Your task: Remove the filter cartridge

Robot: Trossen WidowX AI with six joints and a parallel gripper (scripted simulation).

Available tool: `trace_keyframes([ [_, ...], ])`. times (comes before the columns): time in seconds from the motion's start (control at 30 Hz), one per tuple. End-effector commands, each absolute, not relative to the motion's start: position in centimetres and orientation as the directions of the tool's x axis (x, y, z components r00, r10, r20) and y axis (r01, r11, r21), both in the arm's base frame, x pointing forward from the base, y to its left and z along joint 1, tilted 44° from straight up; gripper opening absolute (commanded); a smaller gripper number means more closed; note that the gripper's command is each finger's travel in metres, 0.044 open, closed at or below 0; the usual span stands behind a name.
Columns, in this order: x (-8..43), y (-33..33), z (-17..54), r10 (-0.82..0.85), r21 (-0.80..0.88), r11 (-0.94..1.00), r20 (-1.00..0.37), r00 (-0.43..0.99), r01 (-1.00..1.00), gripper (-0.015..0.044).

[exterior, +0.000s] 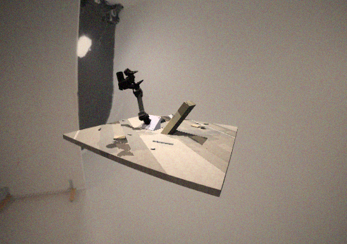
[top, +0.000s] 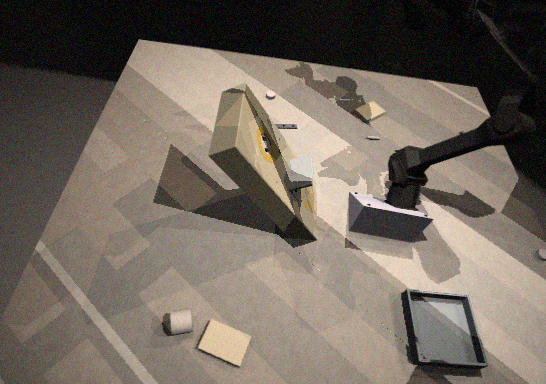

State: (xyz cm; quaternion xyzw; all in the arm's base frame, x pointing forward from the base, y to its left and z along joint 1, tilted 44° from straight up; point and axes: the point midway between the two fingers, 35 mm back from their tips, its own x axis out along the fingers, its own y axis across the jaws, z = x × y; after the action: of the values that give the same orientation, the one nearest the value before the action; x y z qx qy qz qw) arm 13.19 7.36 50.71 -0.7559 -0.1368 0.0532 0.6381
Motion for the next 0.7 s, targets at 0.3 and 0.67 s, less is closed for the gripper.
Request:
trace_keyframes([
  [0.3,19.2,-2.5,51.2,0.168,-0.454,0.89,0.267,0.949,-0.03,0.0137],
  [0.67,28.0,-5.8,44.8,0.044,0.425,0.901,0.096,0.994,-0.081,0.0093],
])
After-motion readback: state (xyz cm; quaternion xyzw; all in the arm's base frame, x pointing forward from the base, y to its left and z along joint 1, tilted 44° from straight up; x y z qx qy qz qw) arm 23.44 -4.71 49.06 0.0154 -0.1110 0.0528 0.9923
